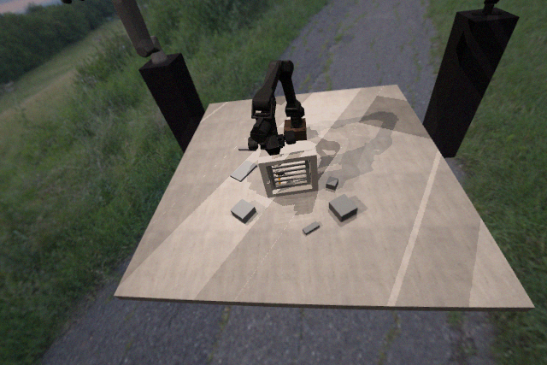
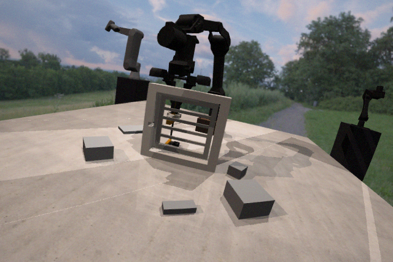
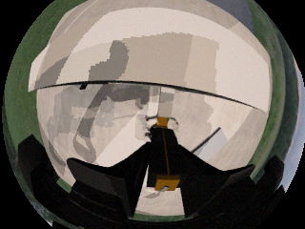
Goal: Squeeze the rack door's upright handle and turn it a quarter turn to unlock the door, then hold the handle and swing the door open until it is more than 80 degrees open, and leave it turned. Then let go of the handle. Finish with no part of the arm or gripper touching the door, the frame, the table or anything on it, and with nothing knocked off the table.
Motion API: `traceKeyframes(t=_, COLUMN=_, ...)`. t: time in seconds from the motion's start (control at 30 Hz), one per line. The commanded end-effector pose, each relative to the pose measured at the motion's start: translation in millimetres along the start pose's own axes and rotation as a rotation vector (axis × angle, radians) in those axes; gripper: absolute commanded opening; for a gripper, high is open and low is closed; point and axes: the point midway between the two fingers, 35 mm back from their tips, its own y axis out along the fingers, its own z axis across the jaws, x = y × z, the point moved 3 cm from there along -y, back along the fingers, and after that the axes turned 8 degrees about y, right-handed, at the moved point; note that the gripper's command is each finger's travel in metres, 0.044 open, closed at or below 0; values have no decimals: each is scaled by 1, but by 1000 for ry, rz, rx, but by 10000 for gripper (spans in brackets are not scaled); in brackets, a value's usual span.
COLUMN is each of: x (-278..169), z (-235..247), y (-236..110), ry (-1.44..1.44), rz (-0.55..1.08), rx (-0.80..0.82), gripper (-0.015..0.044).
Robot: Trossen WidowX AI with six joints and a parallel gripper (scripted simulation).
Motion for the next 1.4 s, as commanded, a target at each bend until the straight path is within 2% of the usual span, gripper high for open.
traceKeyframes(t=0.0, x=0, z=0, y=0, ry=28, rz=-1, rx=-1, gripper=28)
traceKeyframes(t=1.23, x=0, z=0, y=0, ry=1842, rz=-1, rx=0, gripper=28)
traceKeyframes(t=1.37, x=0, z=0, y=0, ry=1915, rz=-1, rx=0, gripper=28)
